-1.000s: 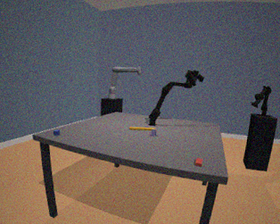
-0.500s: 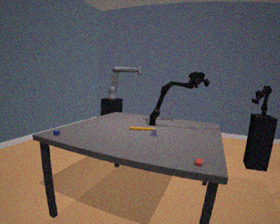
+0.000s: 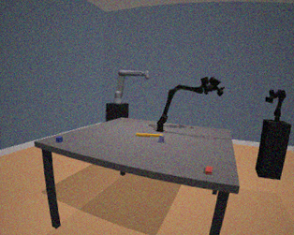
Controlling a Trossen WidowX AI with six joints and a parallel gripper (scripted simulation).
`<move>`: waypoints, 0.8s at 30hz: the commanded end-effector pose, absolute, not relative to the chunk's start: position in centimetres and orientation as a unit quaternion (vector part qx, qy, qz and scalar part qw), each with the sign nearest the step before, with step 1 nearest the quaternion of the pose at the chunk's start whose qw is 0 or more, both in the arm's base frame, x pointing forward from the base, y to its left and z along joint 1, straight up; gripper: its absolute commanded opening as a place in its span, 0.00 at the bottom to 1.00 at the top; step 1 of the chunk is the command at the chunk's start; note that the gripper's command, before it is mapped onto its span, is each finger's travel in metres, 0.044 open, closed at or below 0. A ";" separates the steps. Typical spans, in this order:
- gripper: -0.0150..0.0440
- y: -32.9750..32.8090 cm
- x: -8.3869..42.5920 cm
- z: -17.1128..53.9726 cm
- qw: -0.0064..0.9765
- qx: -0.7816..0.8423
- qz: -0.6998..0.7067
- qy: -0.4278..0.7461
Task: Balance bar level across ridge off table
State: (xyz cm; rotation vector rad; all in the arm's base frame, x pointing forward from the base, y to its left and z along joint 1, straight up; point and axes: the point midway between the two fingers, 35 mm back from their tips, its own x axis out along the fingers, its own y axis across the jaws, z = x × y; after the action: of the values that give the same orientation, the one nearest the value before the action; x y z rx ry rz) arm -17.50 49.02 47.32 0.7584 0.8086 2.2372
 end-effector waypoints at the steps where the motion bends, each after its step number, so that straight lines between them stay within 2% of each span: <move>1: 0.79 50.0 -15.0 46.0 0.351 0.288 0.830 0.325; 24: 0.79 51.0 3.9 37.8 0.558 0.303 0.650 0.418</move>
State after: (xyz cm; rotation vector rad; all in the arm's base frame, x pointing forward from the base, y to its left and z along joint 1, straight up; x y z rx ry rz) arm 2.12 51.33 38.98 0.7167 0.9667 1.6019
